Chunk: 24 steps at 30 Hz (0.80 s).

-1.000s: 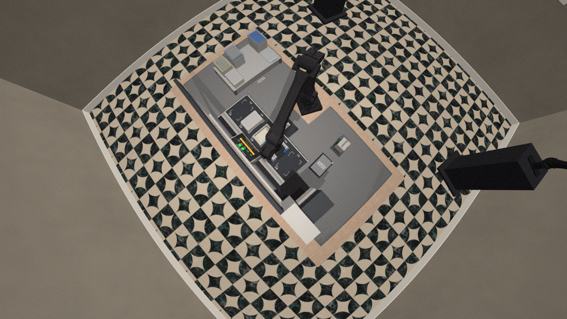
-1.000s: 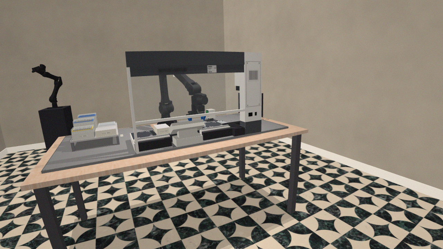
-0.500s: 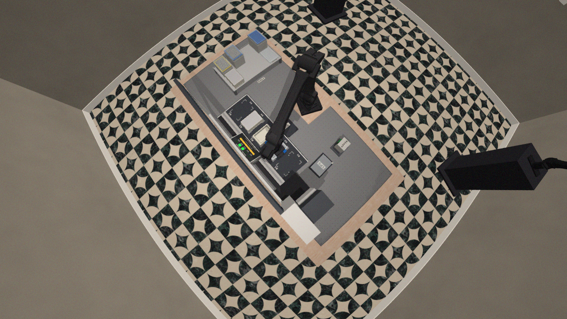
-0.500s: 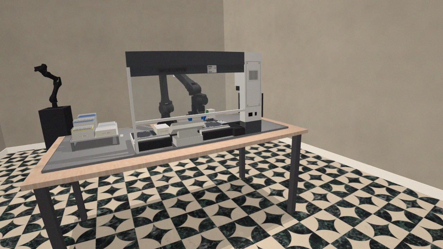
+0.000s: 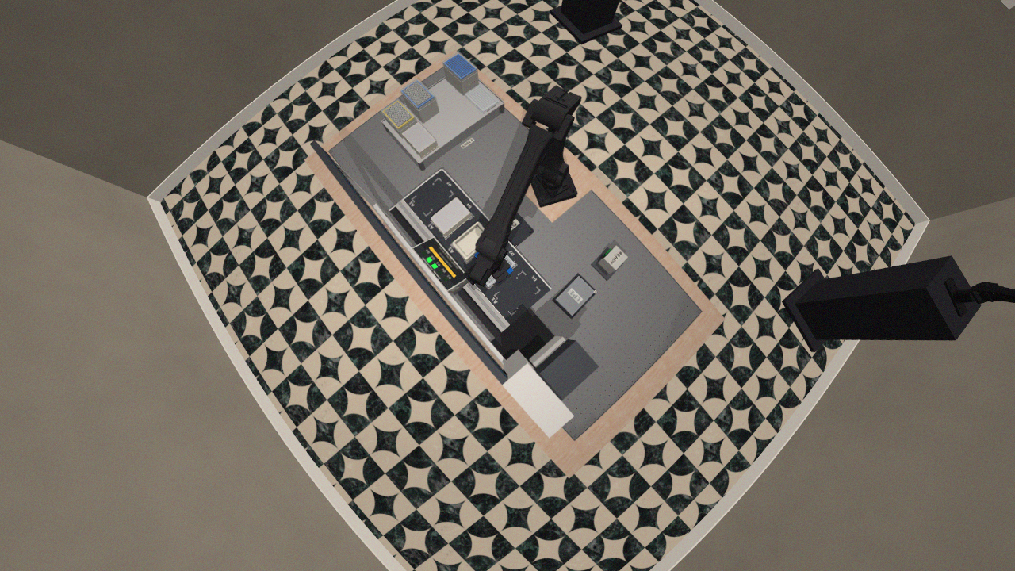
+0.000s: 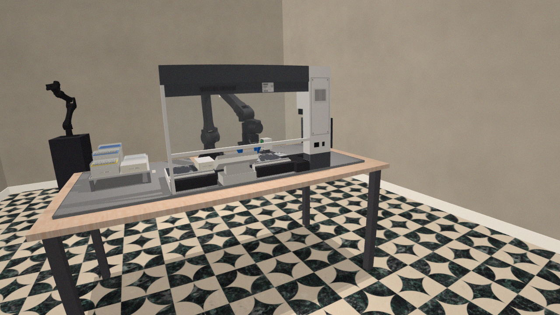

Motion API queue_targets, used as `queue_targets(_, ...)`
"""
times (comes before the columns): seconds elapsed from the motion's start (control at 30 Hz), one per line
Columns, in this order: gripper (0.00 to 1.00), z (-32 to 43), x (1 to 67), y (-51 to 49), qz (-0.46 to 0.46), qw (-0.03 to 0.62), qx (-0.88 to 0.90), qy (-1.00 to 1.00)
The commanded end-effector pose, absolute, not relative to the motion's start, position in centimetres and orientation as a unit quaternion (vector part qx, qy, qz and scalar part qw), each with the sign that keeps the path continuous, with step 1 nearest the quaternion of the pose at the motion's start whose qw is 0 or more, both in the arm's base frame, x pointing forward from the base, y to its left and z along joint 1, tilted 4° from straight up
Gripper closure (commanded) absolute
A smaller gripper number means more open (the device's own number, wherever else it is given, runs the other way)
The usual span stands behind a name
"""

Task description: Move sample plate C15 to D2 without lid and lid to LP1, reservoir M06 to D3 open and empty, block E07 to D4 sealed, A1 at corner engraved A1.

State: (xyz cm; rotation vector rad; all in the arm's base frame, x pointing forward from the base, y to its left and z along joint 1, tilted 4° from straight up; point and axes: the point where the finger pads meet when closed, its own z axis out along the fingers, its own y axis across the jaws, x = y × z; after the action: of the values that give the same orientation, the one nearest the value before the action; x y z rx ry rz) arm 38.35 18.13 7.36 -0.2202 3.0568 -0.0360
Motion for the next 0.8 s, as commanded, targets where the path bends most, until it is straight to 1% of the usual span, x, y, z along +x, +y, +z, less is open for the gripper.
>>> queue_targets(0.0,1.0,7.22,39.29,17.88,-0.008,0.043,-0.068,0.997)
queue_targets(0.07,1.0,7.74,39.93,18.19,-0.005,0.051,-0.068,0.996)
queue_targets(0.77,1.0,7.56,39.67,18.07,-0.007,0.047,-0.068,0.997)
